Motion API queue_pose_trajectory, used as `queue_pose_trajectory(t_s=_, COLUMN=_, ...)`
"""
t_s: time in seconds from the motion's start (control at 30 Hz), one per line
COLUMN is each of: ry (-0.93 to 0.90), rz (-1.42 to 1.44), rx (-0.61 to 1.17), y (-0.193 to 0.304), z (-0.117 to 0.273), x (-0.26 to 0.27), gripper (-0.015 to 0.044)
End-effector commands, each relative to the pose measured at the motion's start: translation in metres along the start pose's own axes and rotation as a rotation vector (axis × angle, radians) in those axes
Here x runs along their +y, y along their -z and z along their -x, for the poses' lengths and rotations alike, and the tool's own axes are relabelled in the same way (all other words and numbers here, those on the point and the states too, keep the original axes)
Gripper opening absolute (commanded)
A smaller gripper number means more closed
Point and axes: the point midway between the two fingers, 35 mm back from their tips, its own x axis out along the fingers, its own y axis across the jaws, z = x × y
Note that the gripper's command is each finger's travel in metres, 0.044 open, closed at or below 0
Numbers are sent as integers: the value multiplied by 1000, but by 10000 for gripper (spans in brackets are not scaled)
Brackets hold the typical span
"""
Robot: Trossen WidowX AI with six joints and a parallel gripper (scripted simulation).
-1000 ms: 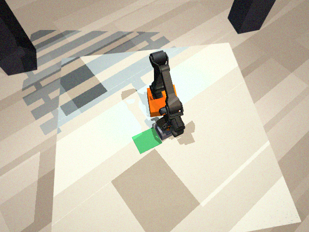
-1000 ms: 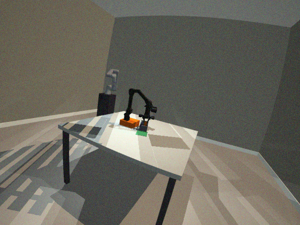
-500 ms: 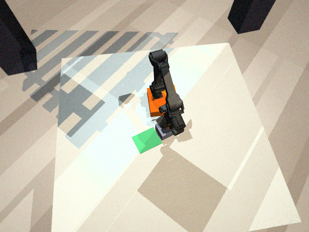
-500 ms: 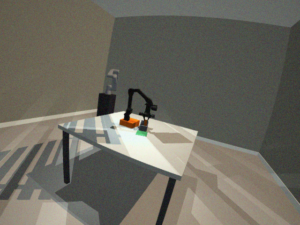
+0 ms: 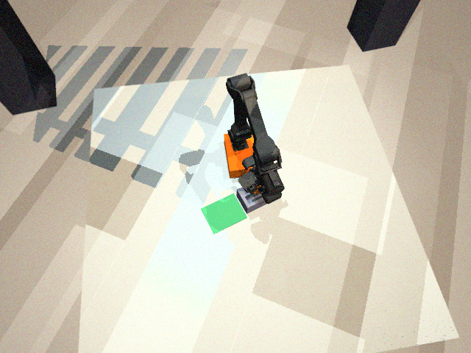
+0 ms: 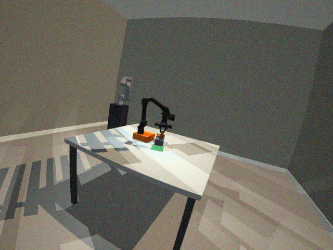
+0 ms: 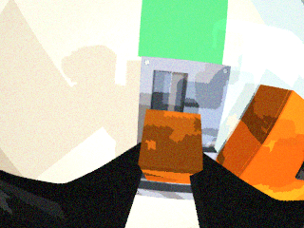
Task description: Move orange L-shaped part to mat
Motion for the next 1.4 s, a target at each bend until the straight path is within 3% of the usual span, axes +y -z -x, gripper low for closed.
queue_pose_trajectory(t_s=0.0, ry=-3, rz=-5, rx=5, y=1, z=7, x=1, gripper=0)
queue_pose_trajectory(t_s=0.77, ry=-3, rz=-5, rx=5, y=-1, z=31, x=0, gripper=0)
queue_pose_trajectory(t_s=1.37, ry=-3, rz=-5, rx=-1, y=-69, z=28, x=-6, gripper=0)
